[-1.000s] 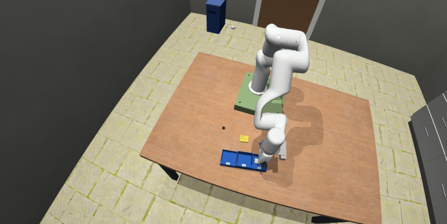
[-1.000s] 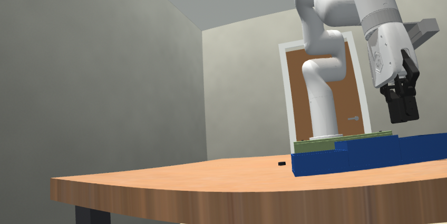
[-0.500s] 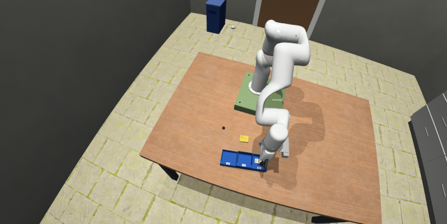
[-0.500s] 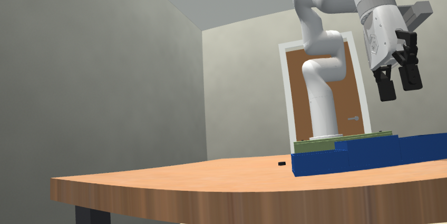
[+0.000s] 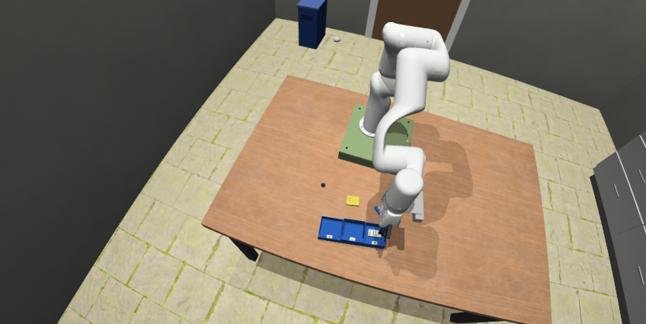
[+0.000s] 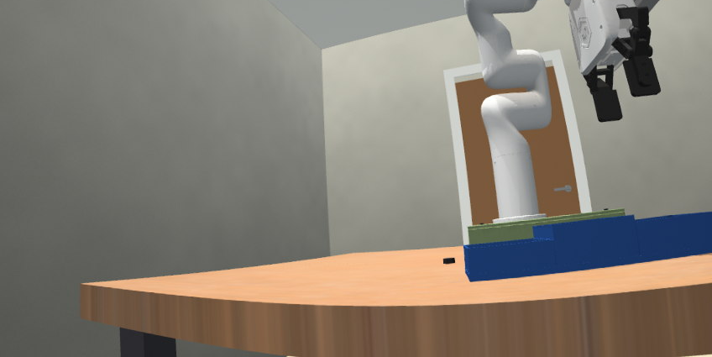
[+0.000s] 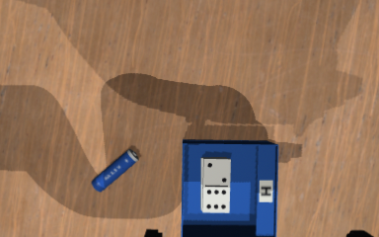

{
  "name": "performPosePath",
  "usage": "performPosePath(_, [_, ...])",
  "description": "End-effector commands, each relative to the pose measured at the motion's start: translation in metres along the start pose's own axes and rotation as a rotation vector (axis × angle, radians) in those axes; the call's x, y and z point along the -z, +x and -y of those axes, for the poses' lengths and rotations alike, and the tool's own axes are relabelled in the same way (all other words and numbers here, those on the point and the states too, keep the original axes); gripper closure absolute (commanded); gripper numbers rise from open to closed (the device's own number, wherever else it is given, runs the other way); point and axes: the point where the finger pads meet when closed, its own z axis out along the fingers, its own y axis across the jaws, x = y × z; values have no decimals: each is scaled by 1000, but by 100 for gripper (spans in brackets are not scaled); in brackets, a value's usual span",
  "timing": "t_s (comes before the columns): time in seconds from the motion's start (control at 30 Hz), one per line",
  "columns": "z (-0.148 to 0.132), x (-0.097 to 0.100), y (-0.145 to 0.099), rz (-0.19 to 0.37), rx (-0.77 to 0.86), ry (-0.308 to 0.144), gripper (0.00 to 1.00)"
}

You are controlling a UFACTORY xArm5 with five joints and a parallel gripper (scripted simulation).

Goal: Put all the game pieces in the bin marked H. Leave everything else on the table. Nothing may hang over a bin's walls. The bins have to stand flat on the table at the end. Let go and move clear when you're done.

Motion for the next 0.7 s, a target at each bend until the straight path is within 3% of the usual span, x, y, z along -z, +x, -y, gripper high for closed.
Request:
performPosePath(0.0, [-1, 18, 0, 0, 0, -3, 0])
performPosePath(0.3, [-1, 46, 0, 0, 0, -3, 0])
performPosePath(0.67, [-1, 46, 0, 0, 0, -3, 0])
